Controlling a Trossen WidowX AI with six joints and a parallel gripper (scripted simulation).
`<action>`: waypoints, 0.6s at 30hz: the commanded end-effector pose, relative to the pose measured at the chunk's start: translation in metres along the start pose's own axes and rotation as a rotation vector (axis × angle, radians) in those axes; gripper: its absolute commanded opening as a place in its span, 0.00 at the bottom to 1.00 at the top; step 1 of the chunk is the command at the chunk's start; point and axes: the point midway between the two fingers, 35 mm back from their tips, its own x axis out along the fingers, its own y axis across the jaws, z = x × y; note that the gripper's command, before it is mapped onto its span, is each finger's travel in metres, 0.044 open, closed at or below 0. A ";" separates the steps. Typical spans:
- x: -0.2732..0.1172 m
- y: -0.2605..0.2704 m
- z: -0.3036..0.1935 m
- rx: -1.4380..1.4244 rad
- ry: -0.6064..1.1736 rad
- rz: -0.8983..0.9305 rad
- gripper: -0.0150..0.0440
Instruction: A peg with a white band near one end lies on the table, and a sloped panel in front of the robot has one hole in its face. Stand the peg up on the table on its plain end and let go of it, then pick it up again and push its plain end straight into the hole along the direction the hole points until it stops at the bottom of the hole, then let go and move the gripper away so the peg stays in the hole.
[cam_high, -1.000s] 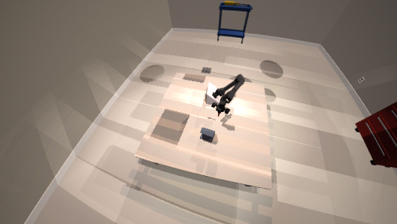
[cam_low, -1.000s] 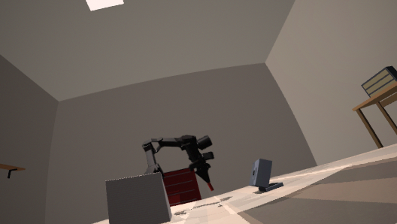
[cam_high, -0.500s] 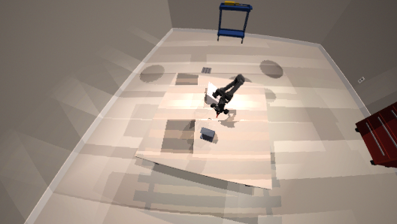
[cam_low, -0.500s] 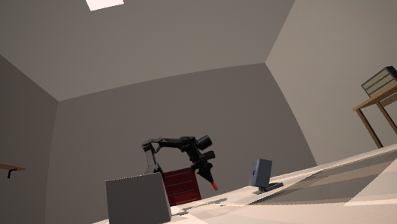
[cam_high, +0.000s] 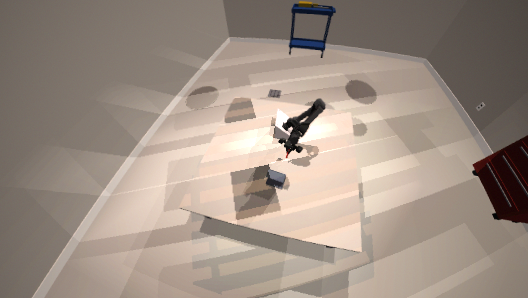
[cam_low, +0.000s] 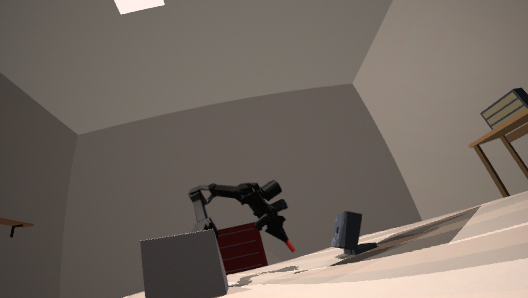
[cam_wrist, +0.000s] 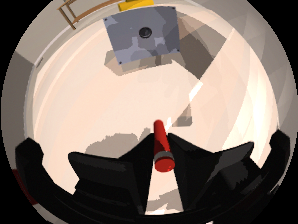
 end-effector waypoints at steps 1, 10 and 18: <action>0.003 -0.004 0.001 0.020 -0.022 0.000 0.25; 0.005 -0.006 0.008 0.044 -0.075 0.011 0.25; 0.007 -0.009 0.014 0.065 -0.122 0.023 0.25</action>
